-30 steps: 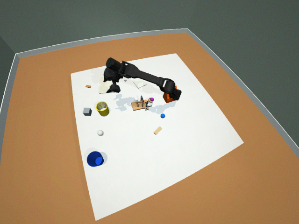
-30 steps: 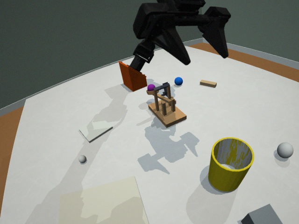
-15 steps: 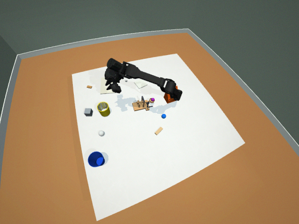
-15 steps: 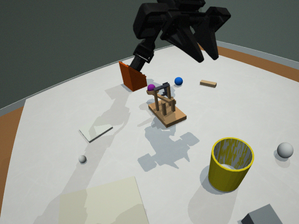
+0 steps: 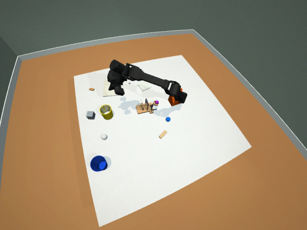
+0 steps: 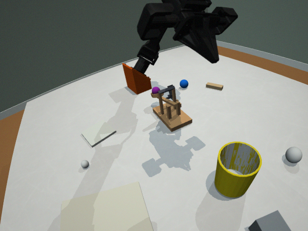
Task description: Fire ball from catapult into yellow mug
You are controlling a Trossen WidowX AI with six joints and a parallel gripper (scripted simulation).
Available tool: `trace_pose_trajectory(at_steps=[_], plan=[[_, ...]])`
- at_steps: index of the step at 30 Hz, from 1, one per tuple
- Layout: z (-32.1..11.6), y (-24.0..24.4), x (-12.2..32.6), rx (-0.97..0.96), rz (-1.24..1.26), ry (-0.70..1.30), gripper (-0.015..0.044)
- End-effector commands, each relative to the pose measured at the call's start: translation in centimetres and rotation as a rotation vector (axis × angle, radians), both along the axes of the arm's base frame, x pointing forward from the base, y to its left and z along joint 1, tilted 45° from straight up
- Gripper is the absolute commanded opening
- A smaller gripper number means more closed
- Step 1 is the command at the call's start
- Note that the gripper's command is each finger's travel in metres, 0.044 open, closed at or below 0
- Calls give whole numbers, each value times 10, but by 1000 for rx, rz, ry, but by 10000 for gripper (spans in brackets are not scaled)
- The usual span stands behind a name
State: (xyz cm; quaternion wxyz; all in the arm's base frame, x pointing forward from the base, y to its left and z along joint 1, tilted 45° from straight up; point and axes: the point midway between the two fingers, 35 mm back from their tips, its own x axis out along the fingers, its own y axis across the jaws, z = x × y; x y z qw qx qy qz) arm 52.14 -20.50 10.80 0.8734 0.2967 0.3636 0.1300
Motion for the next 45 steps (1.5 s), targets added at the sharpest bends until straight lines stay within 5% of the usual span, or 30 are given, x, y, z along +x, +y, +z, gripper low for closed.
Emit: trace_pose_trajectory(at_steps=[1, 45], plan=[[1, 4, -1, -9, 9, 1, 0], [-6, 164, -182, -808, 950, 135, 0]])
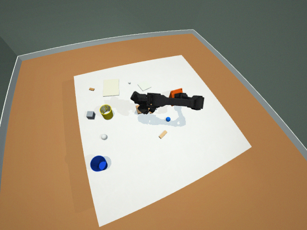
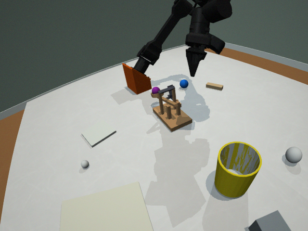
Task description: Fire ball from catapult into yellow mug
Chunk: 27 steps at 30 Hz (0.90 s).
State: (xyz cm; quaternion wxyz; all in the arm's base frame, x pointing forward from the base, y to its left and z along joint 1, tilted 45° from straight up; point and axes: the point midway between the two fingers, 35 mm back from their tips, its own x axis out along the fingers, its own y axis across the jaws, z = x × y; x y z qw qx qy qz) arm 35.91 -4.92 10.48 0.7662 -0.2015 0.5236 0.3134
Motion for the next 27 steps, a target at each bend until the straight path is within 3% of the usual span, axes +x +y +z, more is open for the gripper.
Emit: trace_pose_trajectory(at_steps=[1, 21, 27], plan=[[-3, 10, -26, -69, 122, 29, 0], [-18, 34, -141, -323, 720, 178, 0], [-19, 35, -149, -338, 767, 191, 0]])
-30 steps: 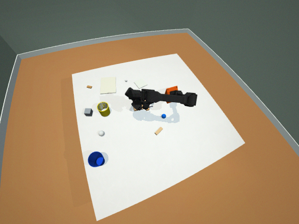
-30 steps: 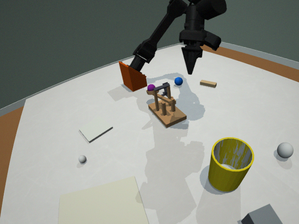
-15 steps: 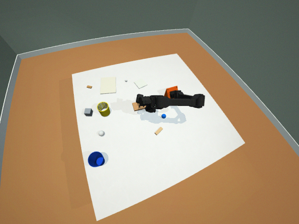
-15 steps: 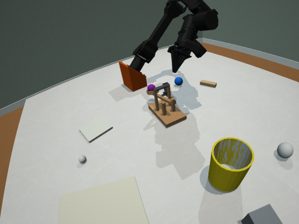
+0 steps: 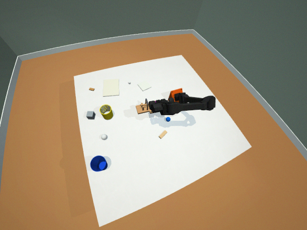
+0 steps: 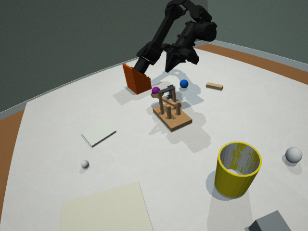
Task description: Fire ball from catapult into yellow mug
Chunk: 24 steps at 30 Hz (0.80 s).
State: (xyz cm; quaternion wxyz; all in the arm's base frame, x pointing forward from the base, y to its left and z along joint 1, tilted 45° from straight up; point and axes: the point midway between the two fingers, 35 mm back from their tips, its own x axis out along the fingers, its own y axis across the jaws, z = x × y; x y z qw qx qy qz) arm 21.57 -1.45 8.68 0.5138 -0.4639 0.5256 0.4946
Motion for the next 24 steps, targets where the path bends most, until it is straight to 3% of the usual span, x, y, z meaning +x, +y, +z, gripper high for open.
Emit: trace_pose_trajectory(at_steps=[1, 24], plan=[[-1, 0, -6, -15, 37, 11, 0], [-23, 22, -1, -13, 37, 9, 0]])
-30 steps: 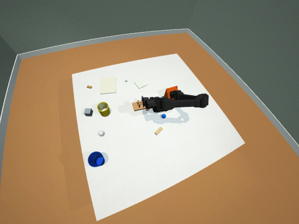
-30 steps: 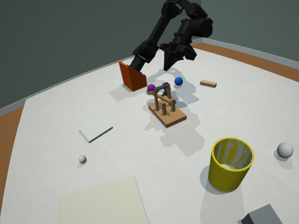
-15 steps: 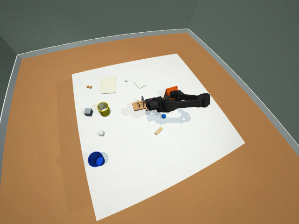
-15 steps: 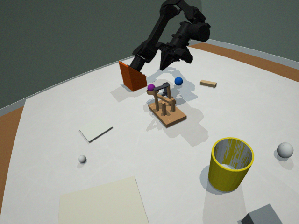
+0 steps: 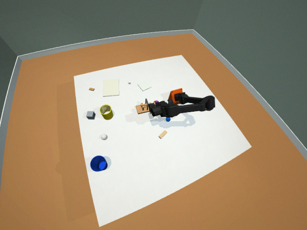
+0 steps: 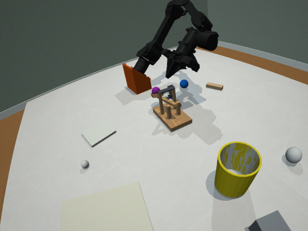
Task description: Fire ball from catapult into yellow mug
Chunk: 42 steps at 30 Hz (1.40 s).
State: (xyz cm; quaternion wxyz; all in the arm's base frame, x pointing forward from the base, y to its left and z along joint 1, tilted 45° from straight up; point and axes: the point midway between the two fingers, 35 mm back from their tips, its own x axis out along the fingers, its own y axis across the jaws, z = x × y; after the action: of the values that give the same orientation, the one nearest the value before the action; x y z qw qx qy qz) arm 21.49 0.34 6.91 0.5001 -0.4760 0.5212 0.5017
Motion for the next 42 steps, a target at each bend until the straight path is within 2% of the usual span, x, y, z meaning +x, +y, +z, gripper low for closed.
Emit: trace_pose_trajectory(at_steps=[1, 42], plan=[[-6, 6, 0, 0, -1, 5, 0], [-52, 54, -6, 4, -1, 6, 0]])
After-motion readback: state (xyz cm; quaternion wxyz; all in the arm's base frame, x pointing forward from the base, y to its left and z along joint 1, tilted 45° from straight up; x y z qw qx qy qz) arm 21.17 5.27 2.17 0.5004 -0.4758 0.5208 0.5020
